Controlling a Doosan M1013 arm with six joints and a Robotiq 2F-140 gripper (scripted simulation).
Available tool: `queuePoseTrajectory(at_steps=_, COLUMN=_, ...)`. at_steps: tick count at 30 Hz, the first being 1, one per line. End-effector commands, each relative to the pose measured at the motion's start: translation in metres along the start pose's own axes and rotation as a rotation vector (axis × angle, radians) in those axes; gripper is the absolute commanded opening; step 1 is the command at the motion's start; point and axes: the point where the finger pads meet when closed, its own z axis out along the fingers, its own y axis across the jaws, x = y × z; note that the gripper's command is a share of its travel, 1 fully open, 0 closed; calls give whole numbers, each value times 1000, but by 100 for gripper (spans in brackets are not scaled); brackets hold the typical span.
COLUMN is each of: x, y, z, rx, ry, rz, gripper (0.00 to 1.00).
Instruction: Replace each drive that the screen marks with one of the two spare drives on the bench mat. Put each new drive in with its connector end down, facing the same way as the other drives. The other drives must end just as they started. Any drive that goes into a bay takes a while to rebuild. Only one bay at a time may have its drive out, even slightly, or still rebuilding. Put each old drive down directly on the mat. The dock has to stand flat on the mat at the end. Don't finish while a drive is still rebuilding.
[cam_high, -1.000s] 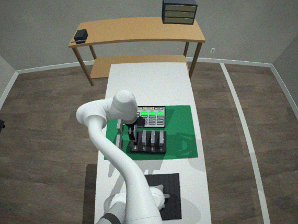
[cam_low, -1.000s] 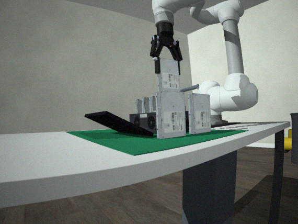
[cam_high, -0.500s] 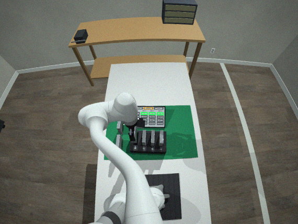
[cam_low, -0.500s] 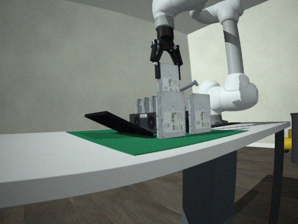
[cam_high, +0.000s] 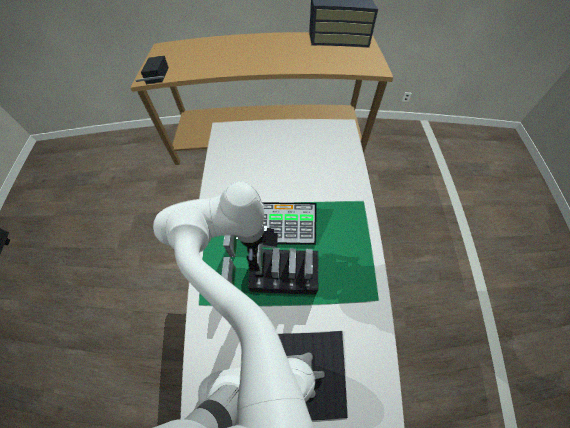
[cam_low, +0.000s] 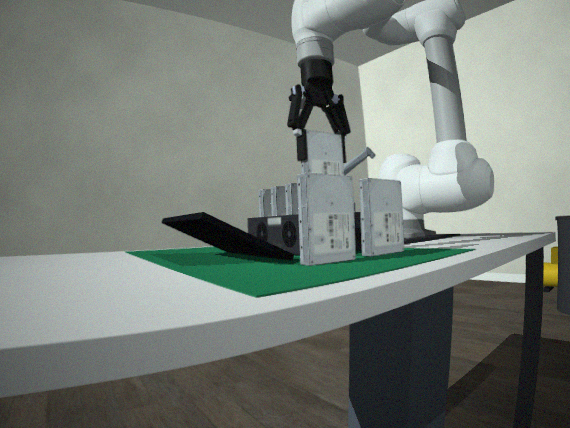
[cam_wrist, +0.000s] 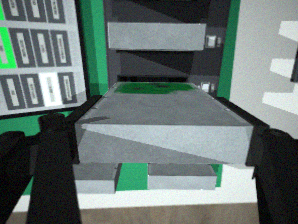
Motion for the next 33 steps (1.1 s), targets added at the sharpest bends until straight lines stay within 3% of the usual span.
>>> queuePoseTrajectory(at_steps=1, x=0, y=0, z=5, rx=1, ry=-1, rz=0, gripper=10)
queuePoseTrajectory(at_steps=33, x=0, y=-1, z=26, rx=1, ry=-1, rz=0, gripper=10)
